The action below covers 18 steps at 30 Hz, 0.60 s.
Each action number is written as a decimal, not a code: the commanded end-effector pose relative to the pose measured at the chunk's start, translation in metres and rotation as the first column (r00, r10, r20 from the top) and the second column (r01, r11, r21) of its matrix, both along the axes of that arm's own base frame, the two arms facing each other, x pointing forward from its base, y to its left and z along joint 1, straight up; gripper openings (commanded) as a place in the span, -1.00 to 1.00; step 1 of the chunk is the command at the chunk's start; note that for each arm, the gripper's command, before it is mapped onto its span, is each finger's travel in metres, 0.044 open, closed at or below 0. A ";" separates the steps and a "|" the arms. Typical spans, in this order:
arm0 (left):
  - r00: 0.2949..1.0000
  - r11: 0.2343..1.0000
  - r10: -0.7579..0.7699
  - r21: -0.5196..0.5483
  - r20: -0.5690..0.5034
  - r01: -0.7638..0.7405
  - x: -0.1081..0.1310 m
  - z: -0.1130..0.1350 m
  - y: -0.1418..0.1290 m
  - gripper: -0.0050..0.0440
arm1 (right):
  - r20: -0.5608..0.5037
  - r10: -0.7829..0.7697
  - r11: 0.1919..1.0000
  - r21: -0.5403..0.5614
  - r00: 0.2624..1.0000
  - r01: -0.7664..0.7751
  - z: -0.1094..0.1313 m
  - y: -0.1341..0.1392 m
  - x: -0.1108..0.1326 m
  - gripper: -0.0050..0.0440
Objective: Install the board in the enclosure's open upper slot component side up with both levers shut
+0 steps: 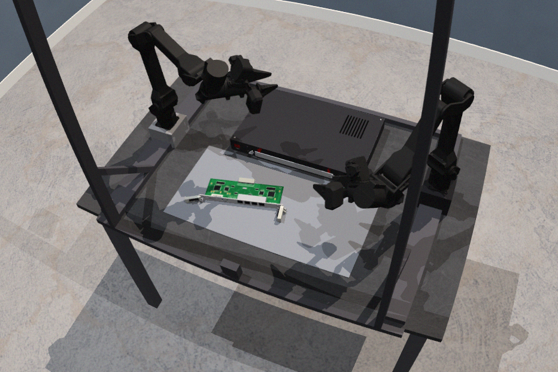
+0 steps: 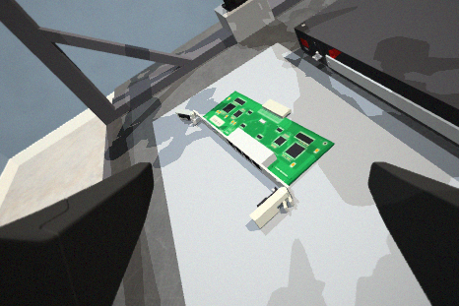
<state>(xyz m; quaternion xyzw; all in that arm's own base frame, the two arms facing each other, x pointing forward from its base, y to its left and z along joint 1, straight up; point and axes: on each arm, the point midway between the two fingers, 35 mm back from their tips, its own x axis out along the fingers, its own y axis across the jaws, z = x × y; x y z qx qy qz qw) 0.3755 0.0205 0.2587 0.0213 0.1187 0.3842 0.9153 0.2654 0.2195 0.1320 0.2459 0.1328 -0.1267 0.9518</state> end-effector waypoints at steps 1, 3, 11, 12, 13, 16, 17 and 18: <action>0.997 0.993 -0.079 -0.087 0.008 0.079 0.010 0.006 -0.012 0.11 | 0.014 0.054 0.998 -0.020 0.998 -0.054 0.007 -0.002 0.001 0.84; 0.989 0.978 -0.150 -0.152 -0.018 0.145 0.014 -0.004 -0.024 0.11 | 0.004 0.102 0.992 -0.079 0.995 -0.102 0.006 -0.005 0.000 0.84; 0.918 0.852 -0.381 -0.426 -0.109 0.303 0.012 -0.045 -0.076 0.11 | -0.022 0.227 0.942 -0.250 0.974 -0.225 0.005 -0.012 -0.001 0.84; 0.906 0.829 -0.406 -0.464 -0.120 0.310 0.010 -0.050 -0.083 0.11 | -0.024 0.243 0.932 -0.272 0.970 -0.240 0.005 -0.012 -0.002 0.84; 0.893 0.806 -0.430 -0.502 -0.131 0.314 0.007 -0.055 -0.089 0.11 | -0.026 0.257 0.922 -0.293 0.966 -0.253 0.005 -0.013 -0.002 0.84; 0.847 0.718 -0.504 -0.627 -0.169 0.302 -0.005 -0.072 -0.113 0.11 | -0.030 0.300 0.888 -0.356 0.953 -0.291 0.006 -0.016 -0.003 0.84; 0.847 0.718 -0.504 -0.627 -0.169 0.302 -0.005 -0.072 -0.113 0.11 | -0.030 0.300 0.888 -0.356 0.953 -0.291 0.006 -0.016 -0.003 0.84; 0.847 0.718 -0.504 -0.627 -0.169 0.302 -0.005 -0.072 -0.113 0.11 | -0.030 0.300 0.888 -0.356 0.953 -0.291 0.006 -0.016 -0.003 0.84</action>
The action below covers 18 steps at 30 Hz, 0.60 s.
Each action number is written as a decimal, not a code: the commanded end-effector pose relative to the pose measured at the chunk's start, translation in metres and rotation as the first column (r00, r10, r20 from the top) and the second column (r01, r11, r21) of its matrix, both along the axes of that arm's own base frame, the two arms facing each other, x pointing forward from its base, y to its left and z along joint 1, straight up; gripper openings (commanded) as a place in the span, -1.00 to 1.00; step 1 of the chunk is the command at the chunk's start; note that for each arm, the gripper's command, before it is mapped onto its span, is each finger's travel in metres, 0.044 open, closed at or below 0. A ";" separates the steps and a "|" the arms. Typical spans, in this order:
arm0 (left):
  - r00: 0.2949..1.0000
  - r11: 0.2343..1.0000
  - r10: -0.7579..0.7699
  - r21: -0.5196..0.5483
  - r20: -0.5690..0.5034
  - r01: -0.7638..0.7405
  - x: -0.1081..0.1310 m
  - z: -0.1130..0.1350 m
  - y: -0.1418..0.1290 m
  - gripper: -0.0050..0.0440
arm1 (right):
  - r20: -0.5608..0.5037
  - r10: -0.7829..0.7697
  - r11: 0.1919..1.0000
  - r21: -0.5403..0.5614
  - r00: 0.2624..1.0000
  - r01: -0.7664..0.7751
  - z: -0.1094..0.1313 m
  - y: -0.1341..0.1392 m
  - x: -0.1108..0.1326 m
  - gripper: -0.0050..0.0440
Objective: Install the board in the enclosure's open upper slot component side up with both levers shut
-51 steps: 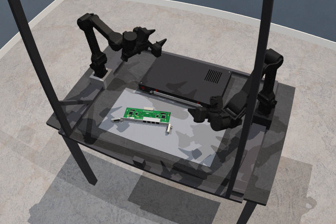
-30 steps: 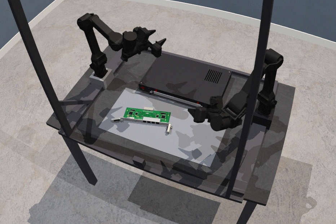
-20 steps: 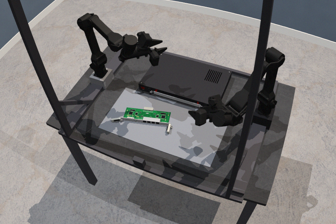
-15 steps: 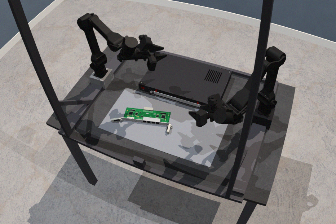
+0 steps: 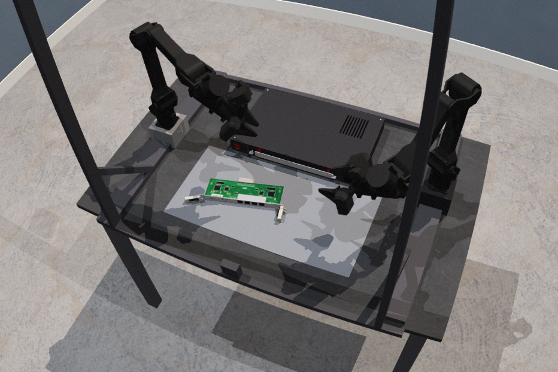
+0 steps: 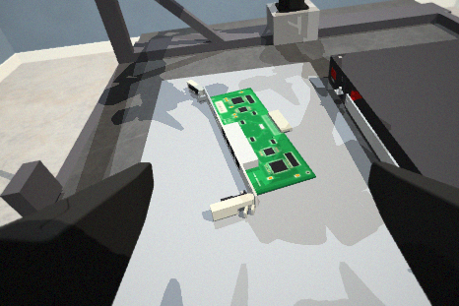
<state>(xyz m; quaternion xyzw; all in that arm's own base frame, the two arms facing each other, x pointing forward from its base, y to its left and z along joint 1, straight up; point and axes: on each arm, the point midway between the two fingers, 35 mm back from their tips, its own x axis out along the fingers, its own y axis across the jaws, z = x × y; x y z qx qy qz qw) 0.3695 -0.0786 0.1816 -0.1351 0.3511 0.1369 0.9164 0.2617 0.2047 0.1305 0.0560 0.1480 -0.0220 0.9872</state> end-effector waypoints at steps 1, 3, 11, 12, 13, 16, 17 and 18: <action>0.997 0.991 -0.052 -0.129 -0.064 0.043 -0.004 -0.001 -0.022 0.11 | 0.043 0.065 0.997 -0.036 0.997 -0.064 0.008 -0.003 0.000 0.84; 0.987 0.978 -0.082 -0.202 -0.140 0.053 -0.016 -0.011 -0.037 0.11 | 0.050 0.088 0.994 -0.066 0.995 -0.085 0.008 -0.004 -0.001 0.84; 0.927 0.979 -0.139 -0.186 -0.349 0.077 -0.056 -0.094 -0.091 0.11 | 0.054 0.110 0.989 -0.100 0.992 -0.104 0.007 -0.005 -0.002 0.84; 0.923 0.983 -0.144 -0.161 -0.357 0.091 -0.055 -0.104 -0.093 0.11 | 0.054 0.111 0.989 -0.100 0.992 -0.105 0.007 -0.005 -0.002 0.84; 0.920 0.985 -0.148 -0.137 -0.364 0.104 -0.055 -0.113 -0.093 0.11 | 0.054 0.111 0.989 -0.100 0.992 -0.105 0.007 -0.005 -0.002 0.84; 0.914 0.987 -0.153 -0.095 -0.376 0.126 -0.052 -0.128 -0.093 0.11 | 0.055 0.109 0.990 -0.100 0.993 -0.103 0.008 -0.005 -0.002 0.84; 0.914 0.987 -0.153 -0.095 -0.376 0.126 -0.052 -0.128 -0.093 0.11 | 0.055 0.109 0.990 -0.100 0.993 -0.103 0.008 -0.005 -0.002 0.84; 0.916 0.987 -0.156 -0.084 -0.370 0.135 -0.047 -0.131 -0.095 0.11 | 0.059 0.108 0.990 -0.094 0.992 -0.102 0.010 -0.004 -0.001 0.84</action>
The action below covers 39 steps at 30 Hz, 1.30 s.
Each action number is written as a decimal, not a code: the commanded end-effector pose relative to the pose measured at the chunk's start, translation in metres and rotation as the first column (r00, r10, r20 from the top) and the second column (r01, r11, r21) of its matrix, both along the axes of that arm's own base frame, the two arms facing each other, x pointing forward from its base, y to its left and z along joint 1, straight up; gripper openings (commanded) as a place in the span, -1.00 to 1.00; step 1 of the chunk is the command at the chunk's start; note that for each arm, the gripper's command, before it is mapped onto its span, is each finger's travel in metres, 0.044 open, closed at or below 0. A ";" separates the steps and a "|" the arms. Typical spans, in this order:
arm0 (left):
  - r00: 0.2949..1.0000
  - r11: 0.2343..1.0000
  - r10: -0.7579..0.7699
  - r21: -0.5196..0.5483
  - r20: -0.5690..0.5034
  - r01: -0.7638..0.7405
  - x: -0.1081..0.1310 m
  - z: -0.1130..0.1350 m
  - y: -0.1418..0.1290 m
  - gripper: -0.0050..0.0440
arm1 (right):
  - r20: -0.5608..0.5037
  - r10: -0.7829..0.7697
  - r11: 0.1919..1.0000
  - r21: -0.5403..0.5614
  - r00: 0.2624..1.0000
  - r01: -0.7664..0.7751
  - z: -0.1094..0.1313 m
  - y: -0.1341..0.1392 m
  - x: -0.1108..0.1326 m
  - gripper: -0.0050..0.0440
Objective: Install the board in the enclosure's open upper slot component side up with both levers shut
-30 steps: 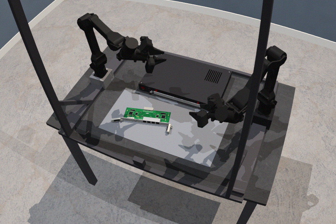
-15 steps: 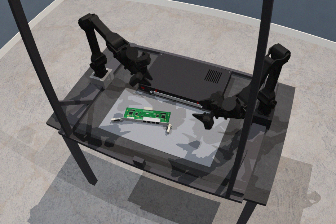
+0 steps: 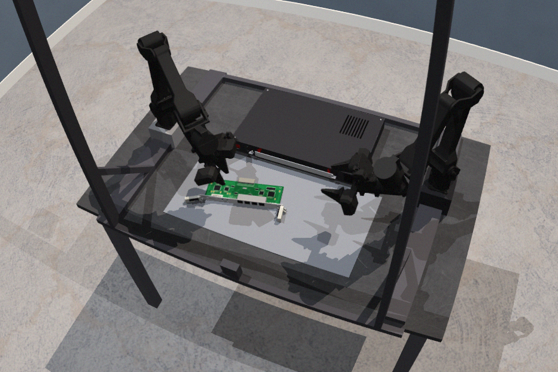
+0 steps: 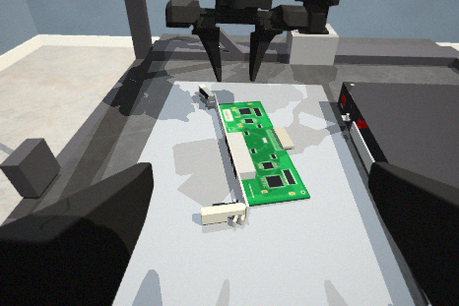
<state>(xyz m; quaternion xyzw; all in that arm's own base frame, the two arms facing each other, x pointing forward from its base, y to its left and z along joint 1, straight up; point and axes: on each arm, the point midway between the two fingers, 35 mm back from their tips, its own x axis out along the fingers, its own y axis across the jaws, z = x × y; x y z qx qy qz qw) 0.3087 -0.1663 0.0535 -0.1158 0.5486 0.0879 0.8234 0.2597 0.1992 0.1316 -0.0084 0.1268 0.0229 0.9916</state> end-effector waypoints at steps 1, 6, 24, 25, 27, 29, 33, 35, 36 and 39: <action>0.999 0.999 -0.027 0.031 0.036 0.026 0.015 -0.009 -0.007 0.11 | 0.017 0.001 1.000 0.027 1.000 -0.001 0.009 0.001 0.001 0.84; 0.998 0.997 -0.040 0.070 0.053 0.037 0.030 -0.026 -0.008 0.11 | 0.016 0.001 1.000 0.025 1.000 -0.001 0.008 0.002 0.001 0.84; 0.998 0.997 -0.043 0.073 0.051 0.040 0.052 -0.069 -0.005 -0.17 | 0.016 0.001 1.000 0.025 1.000 -0.001 0.008 0.002 0.001 0.84; 0.998 0.997 -0.043 0.072 0.051 0.040 0.052 -0.070 -0.005 -0.19 | 0.016 0.001 1.000 0.025 1.000 -0.001 0.008 0.002 0.001 0.84; 0.998 0.996 -0.045 0.073 0.050 0.041 0.051 -0.071 -0.005 -0.23 | 0.016 0.001 1.000 0.025 1.000 -0.001 0.008 0.002 0.001 0.84; 0.997 0.997 -0.047 0.071 0.053 0.043 0.049 -0.068 -0.005 -0.28 | 0.016 0.001 1.000 0.025 1.000 -0.001 0.008 0.002 0.001 0.84; 0.997 0.997 -0.045 0.072 0.055 0.041 0.049 -0.067 -0.005 -0.34 | 0.016 0.001 1.000 0.025 1.000 -0.001 0.008 0.002 0.001 0.84; 0.997 0.997 -0.044 0.072 0.058 0.039 0.049 -0.066 -0.004 -0.36 | 0.016 0.001 1.000 0.025 1.000 -0.001 0.008 0.002 0.001 0.84; 0.997 0.997 -0.043 0.069 0.064 0.039 0.049 -0.062 -0.004 -0.46 | 0.016 0.001 1.000 0.025 1.000 -0.001 0.008 0.002 0.001 0.84; 0.996 0.997 -0.043 0.063 0.073 0.038 0.052 -0.047 -0.006 -0.76 | 0.016 0.001 1.000 0.025 1.000 -0.001 0.008 0.002 0.001 0.84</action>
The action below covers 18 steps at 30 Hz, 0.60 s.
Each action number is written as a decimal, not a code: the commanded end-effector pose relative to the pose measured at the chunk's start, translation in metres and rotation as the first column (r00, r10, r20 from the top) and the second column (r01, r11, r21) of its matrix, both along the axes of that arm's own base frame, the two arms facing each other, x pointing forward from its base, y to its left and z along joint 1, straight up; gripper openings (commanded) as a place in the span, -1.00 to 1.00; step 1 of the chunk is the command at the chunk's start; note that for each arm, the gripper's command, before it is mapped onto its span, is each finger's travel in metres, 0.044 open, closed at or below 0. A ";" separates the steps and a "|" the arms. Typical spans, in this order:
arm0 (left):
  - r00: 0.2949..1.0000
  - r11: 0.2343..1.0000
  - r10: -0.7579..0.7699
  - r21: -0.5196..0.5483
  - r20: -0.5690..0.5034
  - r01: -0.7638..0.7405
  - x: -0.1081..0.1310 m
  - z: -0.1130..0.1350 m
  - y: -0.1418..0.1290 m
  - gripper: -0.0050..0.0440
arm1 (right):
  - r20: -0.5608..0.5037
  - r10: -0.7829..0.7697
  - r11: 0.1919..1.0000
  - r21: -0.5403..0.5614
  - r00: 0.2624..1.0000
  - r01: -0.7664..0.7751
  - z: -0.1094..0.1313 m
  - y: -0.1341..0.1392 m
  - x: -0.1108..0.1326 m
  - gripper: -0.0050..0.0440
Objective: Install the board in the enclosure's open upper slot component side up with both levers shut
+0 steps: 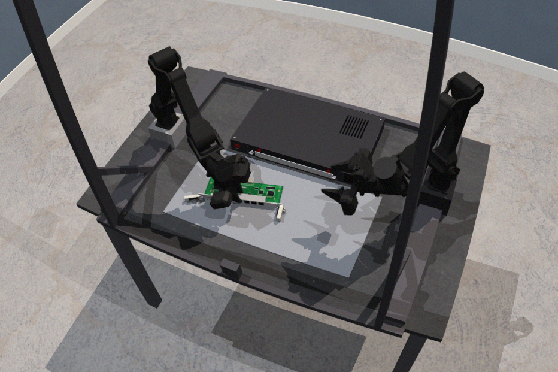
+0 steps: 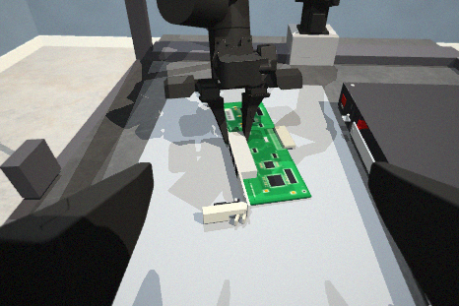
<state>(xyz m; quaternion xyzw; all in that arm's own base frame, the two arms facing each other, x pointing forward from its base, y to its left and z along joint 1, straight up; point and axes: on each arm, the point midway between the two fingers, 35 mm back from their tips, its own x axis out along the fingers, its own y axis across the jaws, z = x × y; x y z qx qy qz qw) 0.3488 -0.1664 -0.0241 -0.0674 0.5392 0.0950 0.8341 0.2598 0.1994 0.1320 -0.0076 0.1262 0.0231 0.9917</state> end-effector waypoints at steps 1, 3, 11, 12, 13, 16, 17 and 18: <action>0.998 1.000 -0.001 -0.031 0.057 0.003 0.012 0.035 -0.005 -0.80 | 0.014 0.000 1.000 0.024 1.000 -0.001 0.008 0.002 0.001 0.84; 0.998 1.000 -0.001 -0.031 0.057 0.003 0.011 0.039 -0.005 -0.60 | 0.014 0.000 1.000 0.024 1.000 -0.001 0.008 0.002 0.001 0.84; 0.999 1.000 -0.004 -0.025 0.046 0.005 0.011 0.052 -0.003 -0.47 | 0.014 0.000 1.000 0.024 1.000 -0.001 0.008 0.002 0.001 0.84; 0.999 1.000 -0.010 -0.026 0.045 0.011 0.013 0.052 -0.002 -0.47 | 0.011 0.001 1.000 0.028 1.000 -0.001 0.007 0.003 0.001 0.84; 0.999 1.000 -0.016 -0.025 0.046 0.017 0.015 0.052 -0.001 -0.47 | 0.010 0.004 0.999 0.035 1.000 -0.004 0.009 0.005 0.001 0.84; 0.997 0.998 -0.066 -0.013 0.037 0.067 0.035 0.048 0.009 -0.47 | -0.035 0.009 0.999 0.047 0.999 -0.007 0.000 0.011 -0.004 0.84; 0.995 0.996 -0.089 -0.010 0.037 0.090 0.044 0.048 0.014 -0.47 | -0.055 0.009 0.999 0.053 0.998 -0.006 -0.004 0.013 -0.007 0.84; 0.993 0.994 -0.110 -0.008 0.038 0.110 0.053 0.048 0.018 -0.47 | -0.073 0.008 0.998 0.060 0.997 -0.004 -0.007 0.015 -0.010 0.84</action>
